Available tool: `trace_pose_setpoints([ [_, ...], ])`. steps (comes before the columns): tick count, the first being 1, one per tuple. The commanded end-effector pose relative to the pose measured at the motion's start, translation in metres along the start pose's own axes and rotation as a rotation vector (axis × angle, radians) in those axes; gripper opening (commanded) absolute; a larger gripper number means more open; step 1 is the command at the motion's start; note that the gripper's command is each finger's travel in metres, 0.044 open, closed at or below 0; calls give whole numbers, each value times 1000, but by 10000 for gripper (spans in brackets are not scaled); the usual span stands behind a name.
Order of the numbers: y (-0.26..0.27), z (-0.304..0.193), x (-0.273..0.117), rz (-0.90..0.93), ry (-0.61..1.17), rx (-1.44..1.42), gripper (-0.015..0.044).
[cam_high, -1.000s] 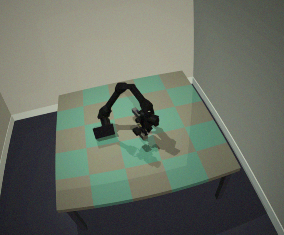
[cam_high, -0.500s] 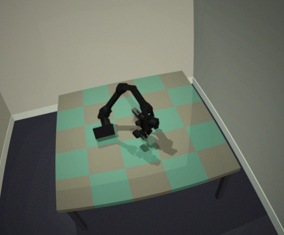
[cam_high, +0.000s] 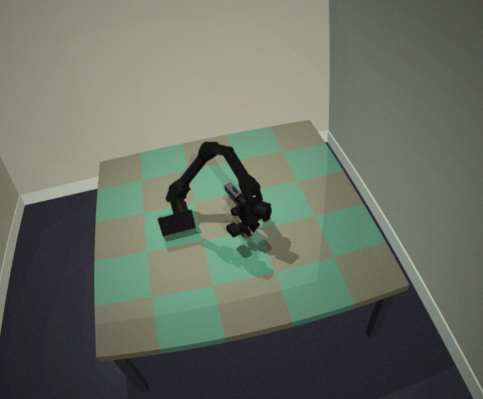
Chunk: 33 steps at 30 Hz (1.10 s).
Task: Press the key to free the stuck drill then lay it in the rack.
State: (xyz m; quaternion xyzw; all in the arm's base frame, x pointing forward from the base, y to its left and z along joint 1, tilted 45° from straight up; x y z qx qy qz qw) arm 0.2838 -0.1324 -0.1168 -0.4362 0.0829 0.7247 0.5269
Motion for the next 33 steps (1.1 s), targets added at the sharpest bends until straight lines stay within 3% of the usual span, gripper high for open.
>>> trace_pose_setpoints([
  [1,1,1,5,-4,-4,7,0],
  [13,2,2,19,-5,-5,7,0],
  [29,2,0,13,1,4,4,420],
  [33,3,1,-7,-3,-3,7,440],
])
Point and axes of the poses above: the point midway between the two fingers, 35 mm back from their tips, its own x axis out along the fingers, its own y axis across the jaws, z = x × y, the point moved 4 cm from there along -x, back along the fingers, and after that the axes turned 13 degrees about -x, right-handed, at the moved point
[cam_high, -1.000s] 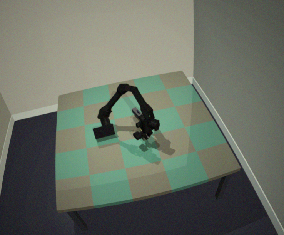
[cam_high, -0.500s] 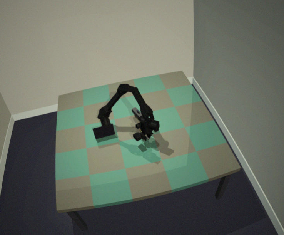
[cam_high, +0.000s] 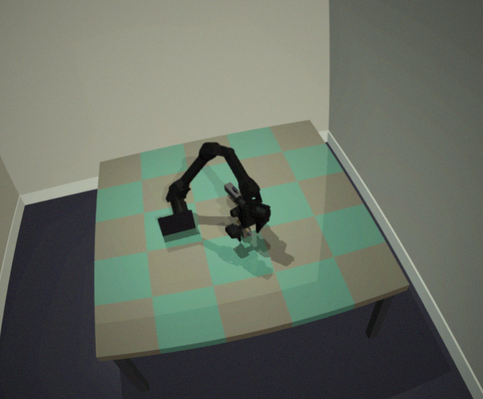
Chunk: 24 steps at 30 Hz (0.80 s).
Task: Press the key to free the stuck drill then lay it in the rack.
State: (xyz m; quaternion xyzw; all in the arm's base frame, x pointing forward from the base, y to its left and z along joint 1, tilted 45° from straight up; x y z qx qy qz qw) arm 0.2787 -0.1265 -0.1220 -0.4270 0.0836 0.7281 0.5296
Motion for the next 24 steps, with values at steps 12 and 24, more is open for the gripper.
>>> trace_pose_setpoints([
  [12,1,-1,-63,-4,13,-4,440],
  [24,13,25,-178,-145,298,268,440],
])
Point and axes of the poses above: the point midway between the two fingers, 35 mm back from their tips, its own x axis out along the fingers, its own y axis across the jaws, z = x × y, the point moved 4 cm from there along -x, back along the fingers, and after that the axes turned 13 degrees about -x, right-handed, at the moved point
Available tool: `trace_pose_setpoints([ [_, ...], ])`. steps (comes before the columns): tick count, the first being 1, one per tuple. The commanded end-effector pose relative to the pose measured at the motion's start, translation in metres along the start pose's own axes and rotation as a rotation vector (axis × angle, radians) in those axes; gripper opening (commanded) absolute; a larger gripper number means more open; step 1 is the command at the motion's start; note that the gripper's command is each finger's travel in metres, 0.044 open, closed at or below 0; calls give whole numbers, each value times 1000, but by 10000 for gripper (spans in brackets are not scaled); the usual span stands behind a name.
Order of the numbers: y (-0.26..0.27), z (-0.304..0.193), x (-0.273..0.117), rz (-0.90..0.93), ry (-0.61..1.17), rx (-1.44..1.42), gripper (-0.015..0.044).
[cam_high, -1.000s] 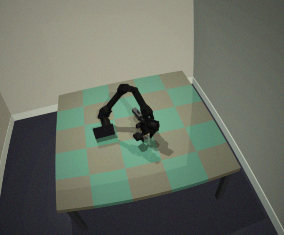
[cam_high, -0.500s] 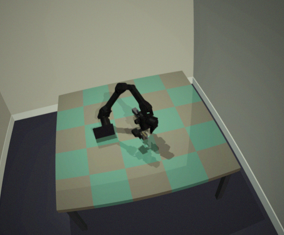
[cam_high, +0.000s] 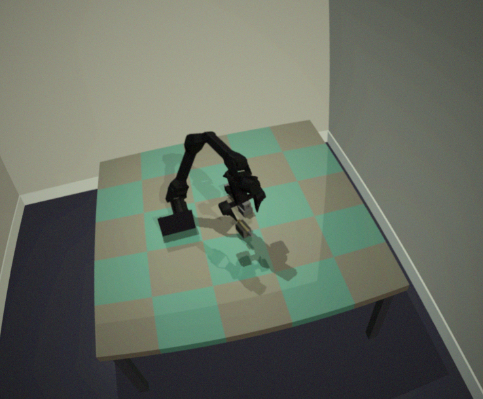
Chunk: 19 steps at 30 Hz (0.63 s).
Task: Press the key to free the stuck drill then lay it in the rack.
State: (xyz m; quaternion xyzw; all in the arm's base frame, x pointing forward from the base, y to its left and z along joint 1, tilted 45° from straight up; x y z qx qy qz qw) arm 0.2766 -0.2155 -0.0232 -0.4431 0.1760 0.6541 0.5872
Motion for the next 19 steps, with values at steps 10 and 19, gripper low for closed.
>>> trace_pose_setpoints([
  [10,47,70,-201,-359,539,517,440],
  [19,92,176,-285,-710,876,878,440],
])
Point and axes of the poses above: the point midway between the two fingers, 35 mm back from their tips, its own x axis out along the fingers, its own y axis across the jaws, z = x × y, the point moved 4 cm from there along -x, back along the fingers, and after that the axes turned 13 degrees about -x, right-handed, at the moved point
